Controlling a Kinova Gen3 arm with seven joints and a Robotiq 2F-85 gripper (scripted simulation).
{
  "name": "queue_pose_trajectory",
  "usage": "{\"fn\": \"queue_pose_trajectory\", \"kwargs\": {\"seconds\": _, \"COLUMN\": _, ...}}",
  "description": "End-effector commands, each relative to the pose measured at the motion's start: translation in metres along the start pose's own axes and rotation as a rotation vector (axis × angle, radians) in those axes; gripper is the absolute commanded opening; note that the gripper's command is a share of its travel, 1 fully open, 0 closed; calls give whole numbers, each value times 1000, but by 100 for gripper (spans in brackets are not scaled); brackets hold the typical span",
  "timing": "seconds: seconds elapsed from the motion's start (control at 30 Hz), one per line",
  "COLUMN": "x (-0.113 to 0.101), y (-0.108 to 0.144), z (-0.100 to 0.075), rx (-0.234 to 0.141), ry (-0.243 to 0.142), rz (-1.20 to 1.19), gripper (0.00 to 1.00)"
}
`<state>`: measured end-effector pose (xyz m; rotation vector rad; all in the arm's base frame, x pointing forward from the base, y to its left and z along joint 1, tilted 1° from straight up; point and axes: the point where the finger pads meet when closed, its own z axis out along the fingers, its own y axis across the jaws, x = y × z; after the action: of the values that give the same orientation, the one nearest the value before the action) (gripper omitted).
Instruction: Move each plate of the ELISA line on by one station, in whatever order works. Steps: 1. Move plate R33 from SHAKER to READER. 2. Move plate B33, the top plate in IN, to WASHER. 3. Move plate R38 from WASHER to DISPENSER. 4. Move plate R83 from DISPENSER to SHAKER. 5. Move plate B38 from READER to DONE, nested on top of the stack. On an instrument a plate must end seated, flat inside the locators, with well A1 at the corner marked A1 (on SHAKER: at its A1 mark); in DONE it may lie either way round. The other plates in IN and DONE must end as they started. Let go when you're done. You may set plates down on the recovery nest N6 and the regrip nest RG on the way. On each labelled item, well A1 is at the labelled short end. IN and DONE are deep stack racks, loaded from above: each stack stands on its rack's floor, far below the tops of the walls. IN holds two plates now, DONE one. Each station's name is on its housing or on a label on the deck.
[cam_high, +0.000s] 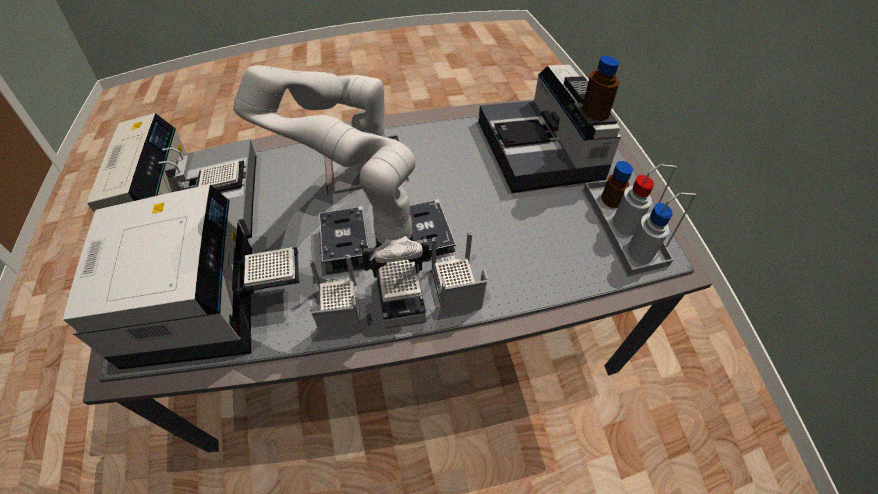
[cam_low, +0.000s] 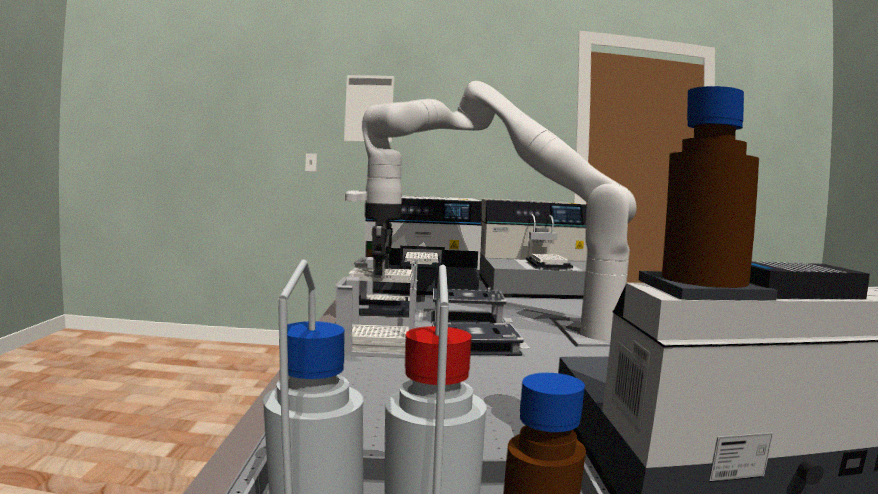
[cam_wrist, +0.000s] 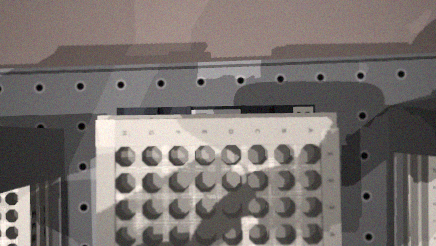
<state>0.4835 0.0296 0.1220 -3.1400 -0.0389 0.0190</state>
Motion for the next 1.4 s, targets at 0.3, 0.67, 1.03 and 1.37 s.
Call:
{"fn": "queue_pose_trajectory", "kwargs": {"seconds": 0.3, "x": 0, "y": 0, "z": 16, "rx": -3, "ry": 3, "rz": -2, "gripper": 94}}
{"fn": "queue_pose_trajectory", "kwargs": {"seconds": 0.67, "x": 0, "y": -1, "z": 28, "rx": -3, "ry": 3, "rz": -2, "gripper": 94}}
{"fn": "queue_pose_trajectory", "kwargs": {"seconds": 1.03, "x": 1, "y": 0, "z": 28, "rx": -5, "ry": 4, "rz": -6, "gripper": 94}}
{"fn": "queue_pose_trajectory", "kwargs": {"seconds": 1.37, "x": 1, "y": 0, "z": 28, "rx": -5, "ry": 4, "rz": -5, "gripper": 94}}
